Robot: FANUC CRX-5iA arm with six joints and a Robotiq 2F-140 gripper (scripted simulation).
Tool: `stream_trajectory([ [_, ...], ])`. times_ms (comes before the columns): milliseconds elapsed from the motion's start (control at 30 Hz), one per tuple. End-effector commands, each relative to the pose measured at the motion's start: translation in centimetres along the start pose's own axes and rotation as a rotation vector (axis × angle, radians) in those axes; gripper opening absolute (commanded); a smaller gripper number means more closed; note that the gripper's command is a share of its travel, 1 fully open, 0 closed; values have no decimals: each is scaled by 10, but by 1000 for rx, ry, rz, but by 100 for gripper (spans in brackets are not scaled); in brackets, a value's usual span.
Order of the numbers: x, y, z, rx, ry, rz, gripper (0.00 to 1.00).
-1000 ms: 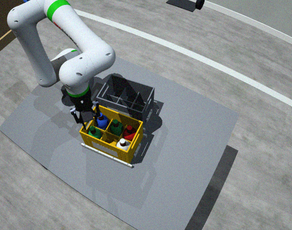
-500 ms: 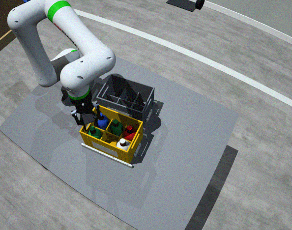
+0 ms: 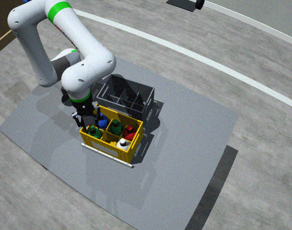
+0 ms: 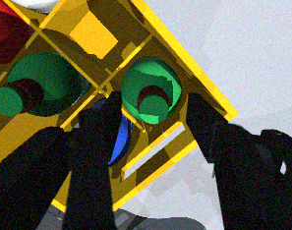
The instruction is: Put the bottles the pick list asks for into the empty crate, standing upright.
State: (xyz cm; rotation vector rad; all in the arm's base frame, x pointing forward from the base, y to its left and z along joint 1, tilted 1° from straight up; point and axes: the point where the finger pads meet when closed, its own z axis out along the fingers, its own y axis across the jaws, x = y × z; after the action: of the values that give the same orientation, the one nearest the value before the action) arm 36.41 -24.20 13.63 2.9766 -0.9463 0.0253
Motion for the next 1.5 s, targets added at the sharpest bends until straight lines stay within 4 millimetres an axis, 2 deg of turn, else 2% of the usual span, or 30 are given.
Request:
stream_trajectory([
  [0, 1, 0, 4, 0, 2, 0, 44],
  [500, 1, 0, 21, 0, 2, 0, 44],
  [867, 1, 0, 22, 0, 2, 0, 44],
  [900, 1, 0, 20, 0, 2, 0, 10],
  [1467, 1, 0, 20, 0, 2, 0, 10],
])
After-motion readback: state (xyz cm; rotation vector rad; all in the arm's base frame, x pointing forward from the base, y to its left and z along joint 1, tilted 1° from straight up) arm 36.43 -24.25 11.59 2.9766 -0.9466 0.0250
